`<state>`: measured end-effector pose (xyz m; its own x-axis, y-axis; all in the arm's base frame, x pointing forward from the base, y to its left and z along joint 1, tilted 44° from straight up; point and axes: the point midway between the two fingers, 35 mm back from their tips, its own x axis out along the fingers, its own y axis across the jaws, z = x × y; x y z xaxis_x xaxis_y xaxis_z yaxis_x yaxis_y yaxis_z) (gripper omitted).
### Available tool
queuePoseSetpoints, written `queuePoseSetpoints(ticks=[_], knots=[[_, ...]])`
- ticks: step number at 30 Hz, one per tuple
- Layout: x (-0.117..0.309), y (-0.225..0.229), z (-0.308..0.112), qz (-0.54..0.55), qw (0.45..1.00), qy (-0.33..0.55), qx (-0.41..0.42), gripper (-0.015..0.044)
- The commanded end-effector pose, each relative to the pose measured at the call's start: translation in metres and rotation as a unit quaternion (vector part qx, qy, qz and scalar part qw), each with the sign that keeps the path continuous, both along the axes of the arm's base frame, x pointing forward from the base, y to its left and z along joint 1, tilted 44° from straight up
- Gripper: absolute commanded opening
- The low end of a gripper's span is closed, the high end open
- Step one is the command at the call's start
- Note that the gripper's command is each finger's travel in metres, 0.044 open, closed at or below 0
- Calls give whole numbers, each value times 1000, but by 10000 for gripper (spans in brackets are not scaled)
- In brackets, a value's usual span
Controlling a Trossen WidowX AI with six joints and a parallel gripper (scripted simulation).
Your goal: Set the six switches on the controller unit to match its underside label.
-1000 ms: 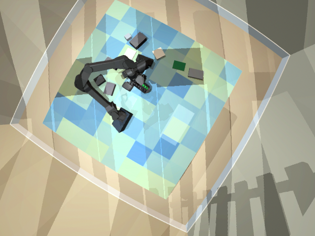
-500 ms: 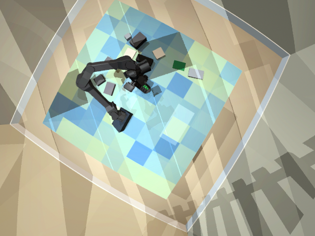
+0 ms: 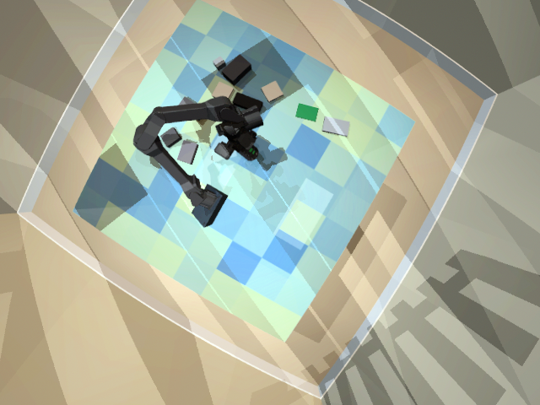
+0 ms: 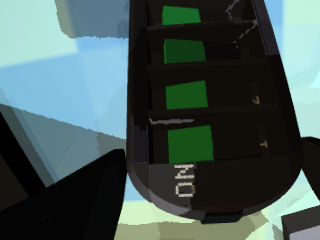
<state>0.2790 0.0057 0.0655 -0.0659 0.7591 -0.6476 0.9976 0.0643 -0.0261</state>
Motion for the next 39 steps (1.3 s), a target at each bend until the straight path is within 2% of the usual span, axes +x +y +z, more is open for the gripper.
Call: queuePoseSetpoints(ticks=[1, 39], knots=[[0, -4, -5, 3, 1000, 1, 2, 336], [2, -34, -19, 2, 999, 4, 43, 336]])
